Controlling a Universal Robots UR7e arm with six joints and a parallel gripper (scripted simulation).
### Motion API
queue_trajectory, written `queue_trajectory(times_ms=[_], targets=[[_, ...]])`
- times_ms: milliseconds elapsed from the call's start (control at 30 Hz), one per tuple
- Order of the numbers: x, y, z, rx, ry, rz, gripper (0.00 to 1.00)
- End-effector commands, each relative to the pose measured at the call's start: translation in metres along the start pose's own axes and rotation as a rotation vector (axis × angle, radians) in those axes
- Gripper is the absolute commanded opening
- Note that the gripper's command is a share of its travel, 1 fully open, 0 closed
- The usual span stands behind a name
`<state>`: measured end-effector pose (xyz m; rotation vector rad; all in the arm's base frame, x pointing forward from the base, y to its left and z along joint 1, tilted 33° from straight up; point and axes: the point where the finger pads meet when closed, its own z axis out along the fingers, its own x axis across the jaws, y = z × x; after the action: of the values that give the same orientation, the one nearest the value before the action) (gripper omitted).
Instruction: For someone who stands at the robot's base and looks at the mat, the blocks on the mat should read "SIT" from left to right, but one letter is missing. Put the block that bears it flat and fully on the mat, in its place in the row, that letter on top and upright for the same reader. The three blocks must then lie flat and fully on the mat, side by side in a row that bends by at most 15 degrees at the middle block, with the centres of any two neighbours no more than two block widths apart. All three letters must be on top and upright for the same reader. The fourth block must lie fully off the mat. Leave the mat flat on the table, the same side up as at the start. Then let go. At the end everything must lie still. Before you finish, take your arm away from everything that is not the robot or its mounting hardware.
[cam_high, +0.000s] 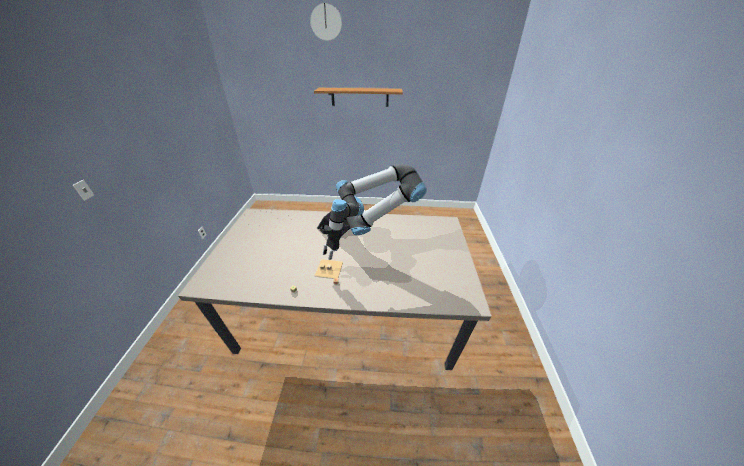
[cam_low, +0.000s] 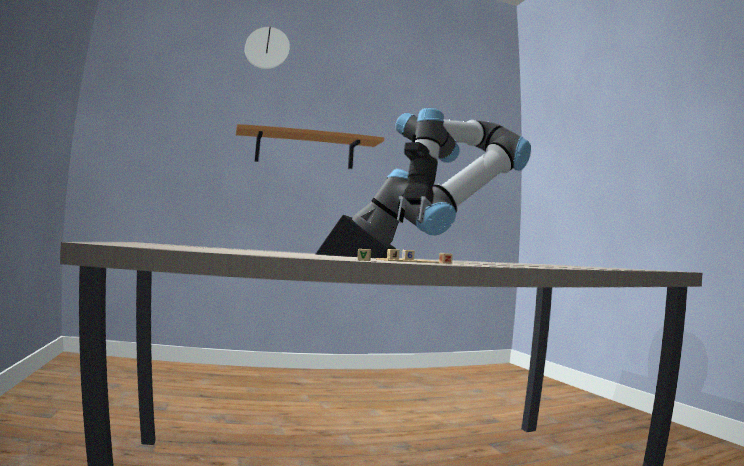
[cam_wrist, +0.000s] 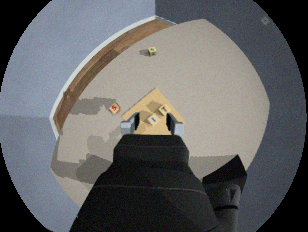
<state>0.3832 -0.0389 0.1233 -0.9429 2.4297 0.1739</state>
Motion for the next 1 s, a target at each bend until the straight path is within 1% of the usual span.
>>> queue_trajectory(times_ms=[0, 600, 667, 733, 867, 967], targets=[[0.000, 0.000, 0.000, 0.001, 0.000, 0.000, 1.00], [0.000, -0.001, 0.000, 0.001, 0.000, 0.000, 1.00], [0.006, -0.006, 0.001, 0.001, 0.000, 0.000, 1.00], [0.006, -0.006, 0.001, 0.001, 0.000, 0.000, 1.00], [0.028, -0.023, 0.005, 0.001, -0.002, 0.000, 1.00], [0.030, -0.024, 0.006, 0.001, -0.002, 0.000, 1.00]])
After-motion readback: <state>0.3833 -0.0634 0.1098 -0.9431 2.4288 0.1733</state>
